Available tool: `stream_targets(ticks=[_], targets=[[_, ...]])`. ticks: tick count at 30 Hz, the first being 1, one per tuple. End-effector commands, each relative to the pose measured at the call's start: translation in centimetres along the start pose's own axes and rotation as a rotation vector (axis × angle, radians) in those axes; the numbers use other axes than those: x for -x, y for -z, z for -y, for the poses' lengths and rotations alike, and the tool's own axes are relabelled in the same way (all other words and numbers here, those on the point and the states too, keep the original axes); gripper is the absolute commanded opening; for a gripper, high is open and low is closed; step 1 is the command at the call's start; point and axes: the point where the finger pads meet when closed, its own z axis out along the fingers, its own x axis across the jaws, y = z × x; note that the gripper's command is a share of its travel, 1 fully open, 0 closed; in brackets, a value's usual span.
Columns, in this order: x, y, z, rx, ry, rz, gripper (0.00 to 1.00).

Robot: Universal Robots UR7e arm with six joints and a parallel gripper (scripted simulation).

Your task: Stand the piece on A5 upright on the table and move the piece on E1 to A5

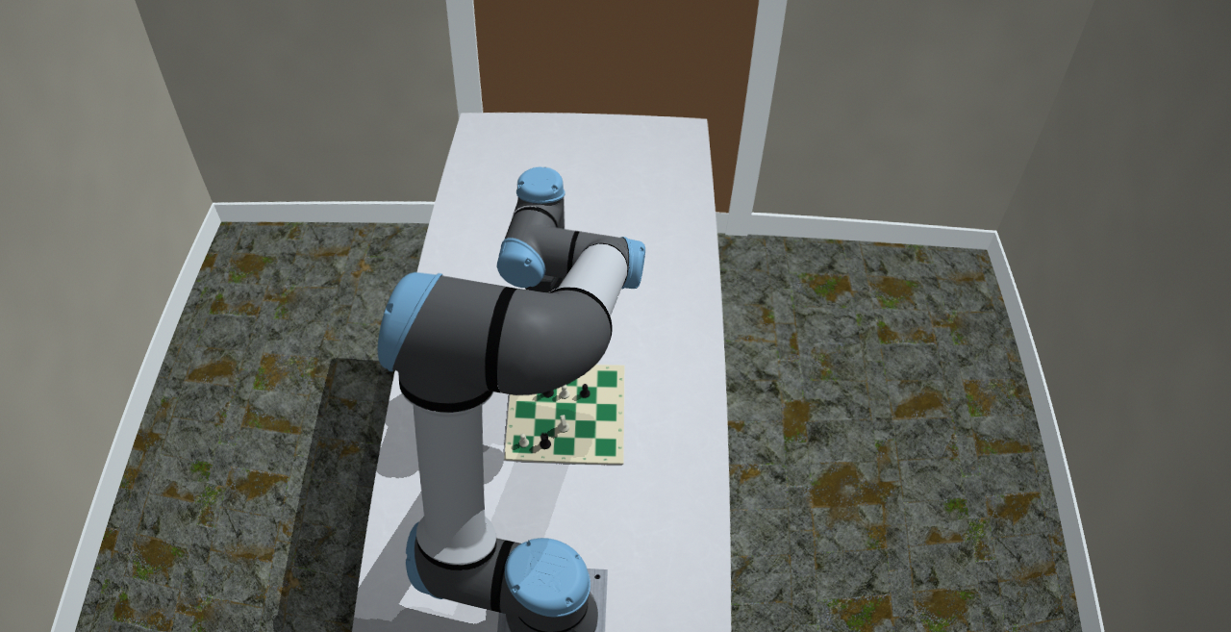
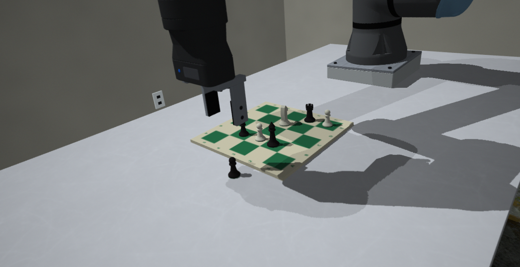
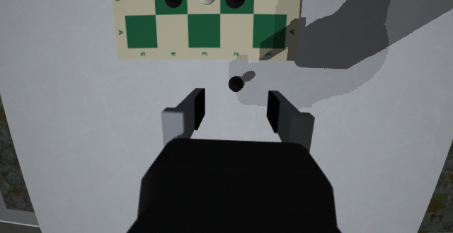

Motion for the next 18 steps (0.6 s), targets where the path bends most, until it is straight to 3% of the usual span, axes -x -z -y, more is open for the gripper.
stream_targets(ticks=[1,18], targets=[[0.0,0.09,-0.04,0.001,0.0,0.0,1.0],[-0.01,0.12,0.1,0.001,0.01,0.0,1.0]])
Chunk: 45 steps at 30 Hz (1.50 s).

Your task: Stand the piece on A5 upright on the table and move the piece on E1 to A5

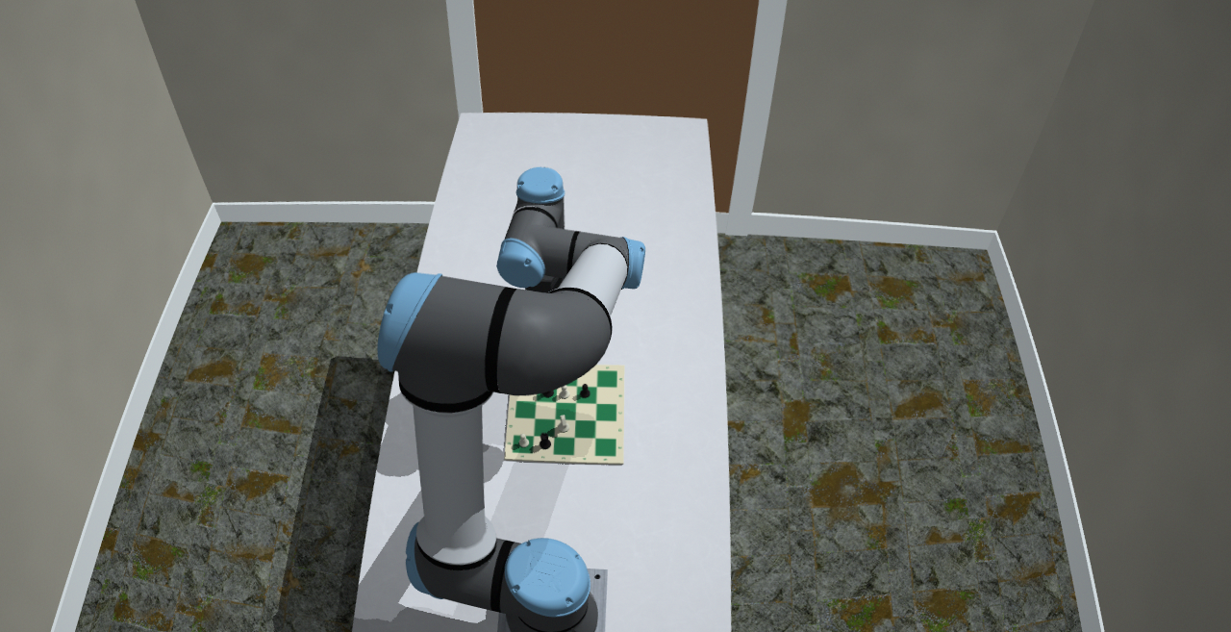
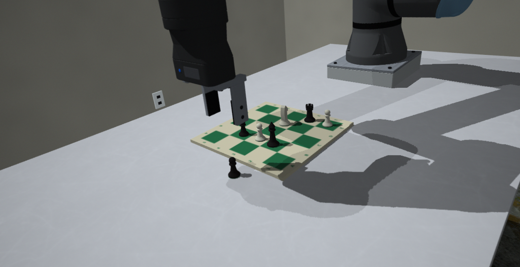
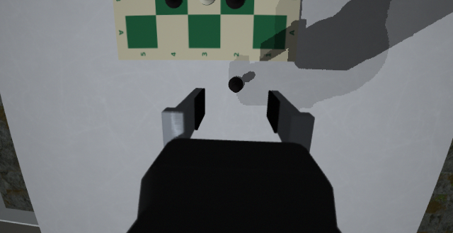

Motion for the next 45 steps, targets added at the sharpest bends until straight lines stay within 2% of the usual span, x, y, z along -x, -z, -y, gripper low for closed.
stream_targets(ticks=[1,8,15,17,32,34,45], targets=[[0.0,0.1,0.1,0.002,0.011,0.0,1.0],[-0.2,0.4,1.3,0.002,0.101,0.0,1.0],[-0.5,0.9,3.8,0.002,0.29,0.0,1.0],[-0.5,0.9,3.8,0.002,0.29,0.0,1.0],[-1.6,1.5,12.0,0.002,0.927,0.001,1.0],[-1.6,1.5,12.0,0.002,0.927,0.001,1.0],[-2.5,0.9,17.6,0.001,1.382,0.001,1.0]])
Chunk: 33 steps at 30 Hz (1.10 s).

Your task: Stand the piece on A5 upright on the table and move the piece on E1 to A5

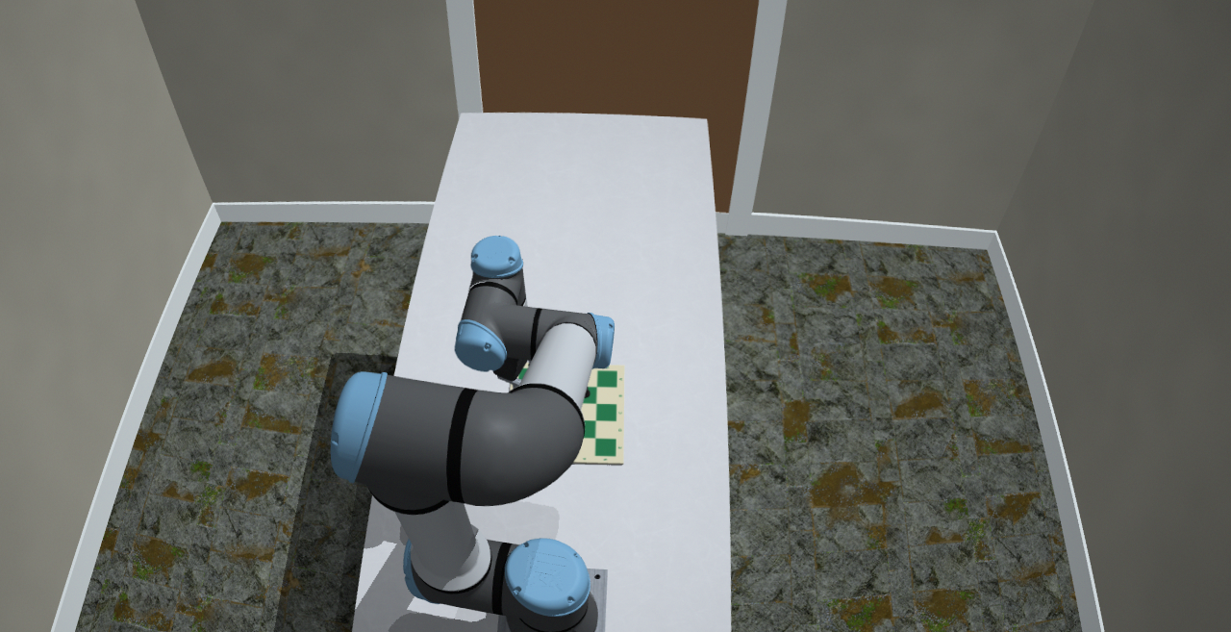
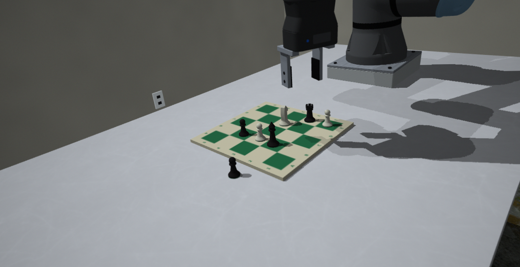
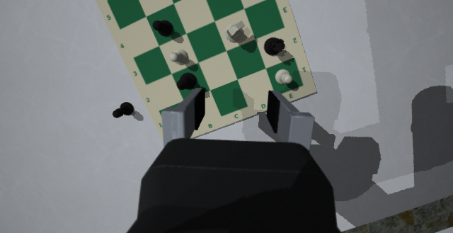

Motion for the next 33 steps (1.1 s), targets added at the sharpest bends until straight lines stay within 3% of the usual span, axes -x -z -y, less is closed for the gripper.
stream_targets(ticks=[1,13,25,26,33], targets=[[-2.8,-0.2,0.6,0.018,0.236,0.01,1.0],[-5.4,-0.8,1.1,0.017,0.455,0.012,1.0],[-6.0,-1.0,1.2,0.017,0.498,0.013,1.0],[-6.0,-1.0,1.2,0.017,0.498,0.013,0.68],[-6.0,-1.0,1.2,0.017,0.498,0.013,0.68]])
